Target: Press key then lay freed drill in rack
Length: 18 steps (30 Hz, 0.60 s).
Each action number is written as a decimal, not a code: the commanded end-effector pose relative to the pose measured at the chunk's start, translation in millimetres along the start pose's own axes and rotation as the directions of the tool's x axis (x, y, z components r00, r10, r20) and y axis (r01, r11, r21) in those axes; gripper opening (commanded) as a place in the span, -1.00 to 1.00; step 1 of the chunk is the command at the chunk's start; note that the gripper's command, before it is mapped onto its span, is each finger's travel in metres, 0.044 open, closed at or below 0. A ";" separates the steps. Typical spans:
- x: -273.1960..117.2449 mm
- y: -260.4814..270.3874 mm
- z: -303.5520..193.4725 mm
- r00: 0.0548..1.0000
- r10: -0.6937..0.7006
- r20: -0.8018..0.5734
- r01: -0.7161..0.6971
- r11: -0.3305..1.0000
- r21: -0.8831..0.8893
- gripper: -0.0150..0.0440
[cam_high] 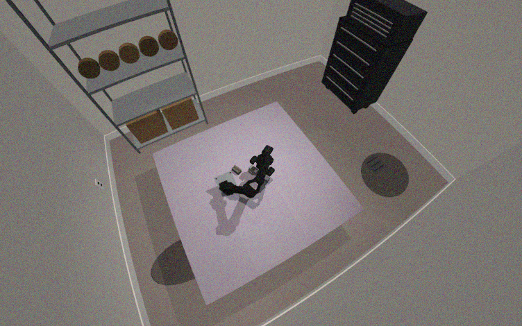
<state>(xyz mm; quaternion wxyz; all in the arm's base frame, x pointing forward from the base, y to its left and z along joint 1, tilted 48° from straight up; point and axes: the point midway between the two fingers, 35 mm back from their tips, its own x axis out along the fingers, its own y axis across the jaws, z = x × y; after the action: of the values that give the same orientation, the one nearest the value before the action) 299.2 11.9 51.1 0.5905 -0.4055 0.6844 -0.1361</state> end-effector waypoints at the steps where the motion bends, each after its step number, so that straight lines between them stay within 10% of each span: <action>1: 19.4 -4.9 -7.3 0.999 -0.006 -0.052 0.006 1.000 0.004 -0.49; 18: 24.6 -5.8 -7.4 0.999 -0.006 -0.052 0.007 1.000 0.004 -0.49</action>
<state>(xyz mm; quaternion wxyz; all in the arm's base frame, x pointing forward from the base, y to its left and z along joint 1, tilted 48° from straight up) 298.7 11.5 50.3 0.5926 -0.4079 0.6821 -0.1313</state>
